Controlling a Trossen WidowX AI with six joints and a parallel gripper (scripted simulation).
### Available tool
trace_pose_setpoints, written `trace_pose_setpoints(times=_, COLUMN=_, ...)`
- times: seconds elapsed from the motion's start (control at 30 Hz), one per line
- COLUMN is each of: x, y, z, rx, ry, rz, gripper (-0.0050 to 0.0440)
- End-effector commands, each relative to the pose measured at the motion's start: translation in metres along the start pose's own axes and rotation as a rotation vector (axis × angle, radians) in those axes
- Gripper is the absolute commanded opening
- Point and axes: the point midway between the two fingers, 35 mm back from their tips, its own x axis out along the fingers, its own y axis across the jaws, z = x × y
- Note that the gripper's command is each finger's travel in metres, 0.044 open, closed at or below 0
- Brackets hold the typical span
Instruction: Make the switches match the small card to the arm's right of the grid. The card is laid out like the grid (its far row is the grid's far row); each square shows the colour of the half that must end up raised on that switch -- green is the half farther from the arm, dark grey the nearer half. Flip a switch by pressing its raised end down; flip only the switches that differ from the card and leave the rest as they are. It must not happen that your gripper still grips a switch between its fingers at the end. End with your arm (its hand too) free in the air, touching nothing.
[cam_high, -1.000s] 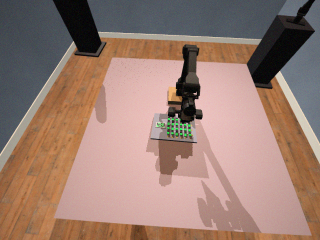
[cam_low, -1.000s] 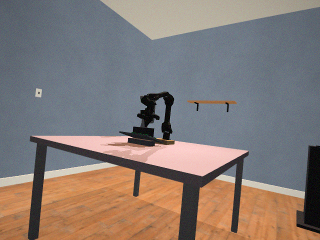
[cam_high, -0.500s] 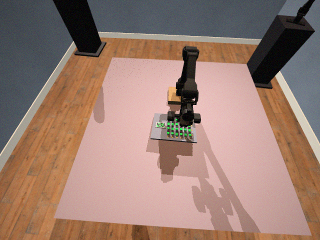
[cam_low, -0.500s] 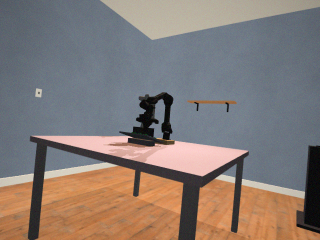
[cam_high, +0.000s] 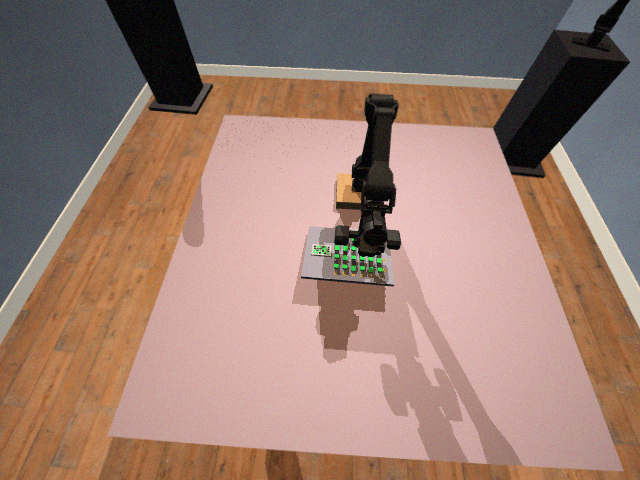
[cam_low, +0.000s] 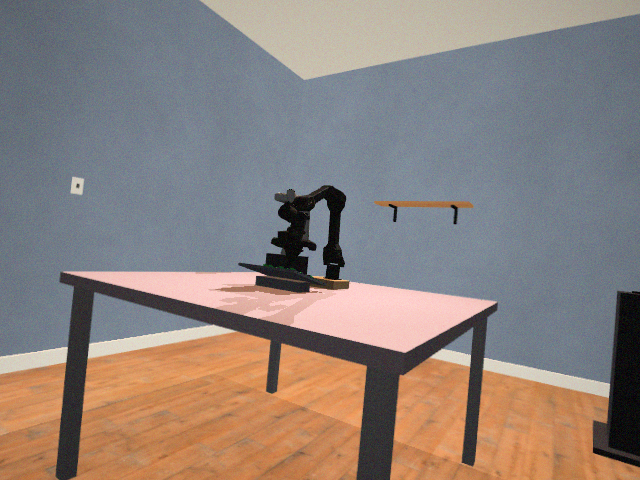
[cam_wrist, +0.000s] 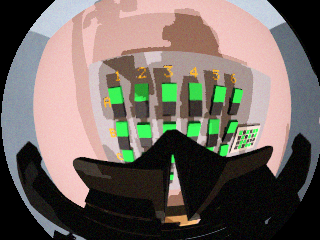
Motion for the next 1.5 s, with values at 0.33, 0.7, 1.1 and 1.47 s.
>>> trace_pose_setpoints(times=0.33, x=0.0142, y=0.0004, z=-0.0036, rx=-0.002, ry=0.015, rz=0.003, gripper=0.0000)
trace_pose_setpoints(times=0.7, x=0.0142, y=0.0004, z=-0.0036, rx=-0.002, ry=0.015, rz=0.003, gripper=0.0000)
trace_pose_setpoints(times=1.1, x=0.0142, y=0.0004, z=-0.0036, rx=-0.002, ry=0.015, rz=0.003, gripper=0.0000)
trace_pose_setpoints(times=1.47, x=0.0145, y=0.0004, z=-0.0036, rx=-0.002, ry=0.015, rz=0.003, gripper=0.0000)
